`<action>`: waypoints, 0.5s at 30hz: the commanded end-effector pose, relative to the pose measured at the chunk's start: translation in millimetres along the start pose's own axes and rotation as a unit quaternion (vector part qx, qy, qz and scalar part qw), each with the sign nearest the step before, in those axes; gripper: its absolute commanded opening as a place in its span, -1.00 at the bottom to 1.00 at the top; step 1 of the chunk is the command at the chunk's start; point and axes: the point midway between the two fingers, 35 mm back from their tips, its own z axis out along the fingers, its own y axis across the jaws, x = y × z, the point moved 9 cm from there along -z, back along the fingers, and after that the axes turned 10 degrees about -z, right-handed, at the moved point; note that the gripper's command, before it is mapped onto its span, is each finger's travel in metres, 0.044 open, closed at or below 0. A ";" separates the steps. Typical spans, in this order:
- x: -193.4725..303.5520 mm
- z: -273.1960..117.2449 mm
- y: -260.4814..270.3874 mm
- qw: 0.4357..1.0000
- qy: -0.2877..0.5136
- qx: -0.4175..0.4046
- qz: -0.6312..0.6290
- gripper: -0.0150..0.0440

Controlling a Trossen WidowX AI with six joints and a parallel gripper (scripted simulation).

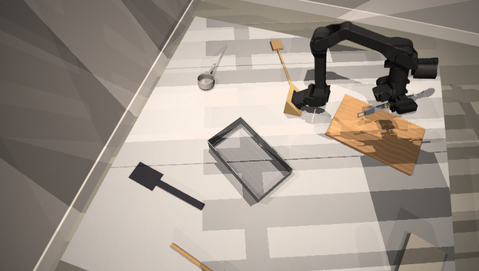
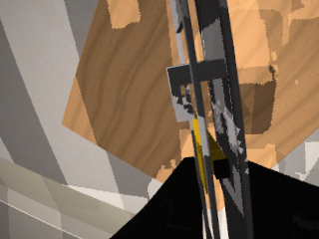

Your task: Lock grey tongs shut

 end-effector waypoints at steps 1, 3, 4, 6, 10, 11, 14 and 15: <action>-2.9 -0.7 -1.4 1.000 0.016 -0.013 -0.002 -1.00; -4.4 -1.0 -2.2 0.999 0.026 -0.019 -0.001 -1.00; -5.2 -1.1 -2.5 0.999 0.031 -0.022 0.000 -1.00; -6.7 -1.3 -3.2 0.999 0.040 -0.027 0.003 -1.00; -9.9 -1.5 -4.4 0.997 0.060 -0.037 0.009 -1.00; -10.7 -1.5 -4.7 0.997 0.065 -0.040 0.011 -1.00; -13.2 -1.4 -5.5 0.996 0.080 -0.046 0.018 -1.00; -14.0 -1.4 -5.7 0.995 0.085 -0.048 0.021 -1.00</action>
